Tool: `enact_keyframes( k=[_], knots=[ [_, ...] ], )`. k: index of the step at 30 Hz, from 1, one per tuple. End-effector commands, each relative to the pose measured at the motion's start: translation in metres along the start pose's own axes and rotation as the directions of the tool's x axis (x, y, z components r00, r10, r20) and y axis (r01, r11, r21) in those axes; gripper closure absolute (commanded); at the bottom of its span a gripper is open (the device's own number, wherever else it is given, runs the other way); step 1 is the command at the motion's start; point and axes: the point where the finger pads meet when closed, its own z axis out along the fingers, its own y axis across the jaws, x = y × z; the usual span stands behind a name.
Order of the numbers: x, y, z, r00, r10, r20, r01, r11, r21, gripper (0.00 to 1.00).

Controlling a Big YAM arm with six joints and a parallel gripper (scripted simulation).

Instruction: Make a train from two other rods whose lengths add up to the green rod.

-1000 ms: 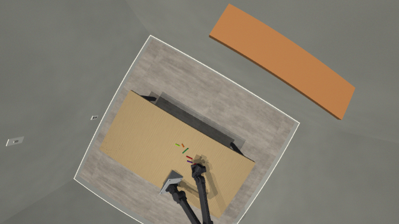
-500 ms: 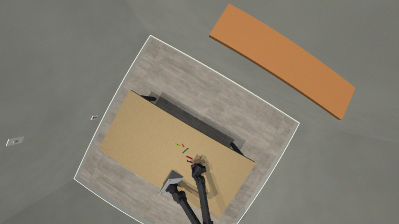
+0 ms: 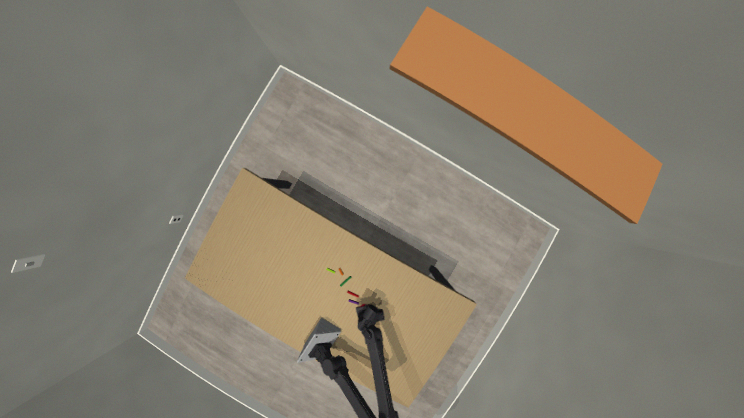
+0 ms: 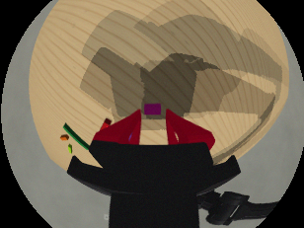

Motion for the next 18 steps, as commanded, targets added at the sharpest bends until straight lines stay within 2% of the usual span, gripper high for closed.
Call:
enact_keyframes(
  k=[1, 5, 18],
  knots=[
    [-0.0004, 0.0006, 0.0062, 1.0, -0.008, 0.004, 0.008, 1.0, 0.002, 0.67],
    [-0.0003, 0.0054, 0.0027, 1.0, -0.019, 0.019, 0.019, 1.0, -0.012, 0.67],
    [-0.0009, 0.0031, 0.0059, 1.0, -0.01, 0.013, 0.01, 1.0, -0.007, 0.67]
  ],
)
